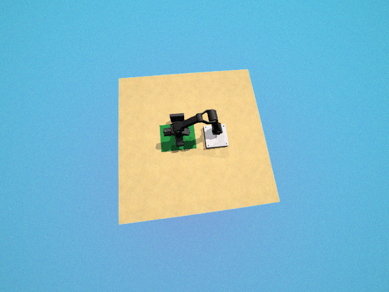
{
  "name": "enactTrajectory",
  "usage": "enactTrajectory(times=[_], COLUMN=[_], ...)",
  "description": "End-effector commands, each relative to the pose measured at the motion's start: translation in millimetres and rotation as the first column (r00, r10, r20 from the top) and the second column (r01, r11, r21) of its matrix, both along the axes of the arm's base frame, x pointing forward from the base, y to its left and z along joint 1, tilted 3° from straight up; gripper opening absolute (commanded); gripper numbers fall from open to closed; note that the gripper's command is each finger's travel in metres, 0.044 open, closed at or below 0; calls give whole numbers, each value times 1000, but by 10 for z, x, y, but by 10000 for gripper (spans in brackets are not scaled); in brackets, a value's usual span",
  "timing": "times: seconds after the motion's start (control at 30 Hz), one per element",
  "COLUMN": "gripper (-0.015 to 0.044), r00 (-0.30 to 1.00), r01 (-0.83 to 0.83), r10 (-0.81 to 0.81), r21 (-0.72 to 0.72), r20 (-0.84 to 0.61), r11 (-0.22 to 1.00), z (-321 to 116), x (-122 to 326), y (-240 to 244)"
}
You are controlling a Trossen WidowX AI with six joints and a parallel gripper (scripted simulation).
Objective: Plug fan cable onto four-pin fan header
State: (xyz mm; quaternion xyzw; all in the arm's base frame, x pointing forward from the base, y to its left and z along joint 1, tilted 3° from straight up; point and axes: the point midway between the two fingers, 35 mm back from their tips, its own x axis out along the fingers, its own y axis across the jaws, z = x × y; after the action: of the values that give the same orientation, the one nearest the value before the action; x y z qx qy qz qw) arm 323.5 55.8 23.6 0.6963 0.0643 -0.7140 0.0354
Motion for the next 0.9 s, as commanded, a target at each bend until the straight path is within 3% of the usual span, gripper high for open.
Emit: enactTrajectory(times=[0.0, 0.87], gripper=[0, 0], r00=[1000, 1000], r01=[6, 4], r10=[-6, -4], r21=[-2, -2], r20=[4, 4], r11=[1000, 1000], z=[4, -32], x=[23, 7], y=[1, 0])
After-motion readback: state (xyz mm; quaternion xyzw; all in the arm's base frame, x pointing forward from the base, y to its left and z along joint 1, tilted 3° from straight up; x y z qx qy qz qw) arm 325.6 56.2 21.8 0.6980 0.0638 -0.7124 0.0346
